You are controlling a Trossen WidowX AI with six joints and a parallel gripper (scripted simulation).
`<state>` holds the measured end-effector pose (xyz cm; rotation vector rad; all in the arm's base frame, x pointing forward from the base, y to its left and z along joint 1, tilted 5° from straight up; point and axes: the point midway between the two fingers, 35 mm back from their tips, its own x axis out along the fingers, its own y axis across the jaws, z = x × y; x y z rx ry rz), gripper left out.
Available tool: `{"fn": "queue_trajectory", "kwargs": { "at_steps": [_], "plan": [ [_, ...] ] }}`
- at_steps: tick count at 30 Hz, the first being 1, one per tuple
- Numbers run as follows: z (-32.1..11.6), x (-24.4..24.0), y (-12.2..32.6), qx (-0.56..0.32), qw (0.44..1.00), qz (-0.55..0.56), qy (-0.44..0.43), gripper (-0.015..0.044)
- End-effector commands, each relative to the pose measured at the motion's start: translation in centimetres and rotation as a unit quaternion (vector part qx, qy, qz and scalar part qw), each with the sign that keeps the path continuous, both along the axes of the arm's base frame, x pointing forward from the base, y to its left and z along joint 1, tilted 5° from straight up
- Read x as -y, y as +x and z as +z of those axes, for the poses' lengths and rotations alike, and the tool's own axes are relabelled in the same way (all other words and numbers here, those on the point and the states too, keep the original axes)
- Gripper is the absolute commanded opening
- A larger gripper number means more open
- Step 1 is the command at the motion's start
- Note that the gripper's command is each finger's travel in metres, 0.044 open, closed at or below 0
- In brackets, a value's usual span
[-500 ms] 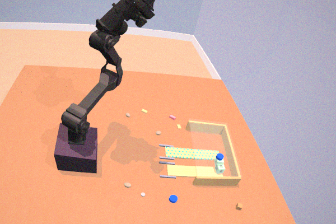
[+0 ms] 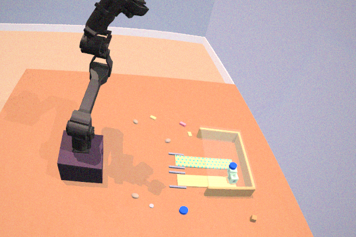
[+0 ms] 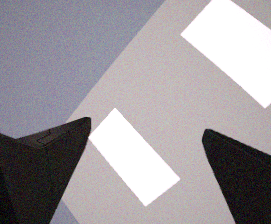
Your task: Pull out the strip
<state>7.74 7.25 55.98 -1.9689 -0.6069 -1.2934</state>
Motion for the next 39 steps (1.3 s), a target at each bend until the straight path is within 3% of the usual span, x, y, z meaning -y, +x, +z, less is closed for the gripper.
{"fn": "queue_trajectory", "kwargs": {
  "at_steps": [1,10,21,29,39],
  "plan": [
    [0.1,4.7,-2.2,0.034,0.991,0.086,0.092,0.0400],
    [-2.7,16.1,-1.4,0.071,0.903,0.278,0.320,0.0400],
    [-12.3,23.6,9.1,0.022,0.702,0.412,0.581,0.0400],
    [-22.2,21.5,17.9,-0.071,0.532,0.420,0.732,0.0400],
    [-35.9,11.9,23.2,-0.236,0.346,0.329,0.846,0.0400]
  ]
}}
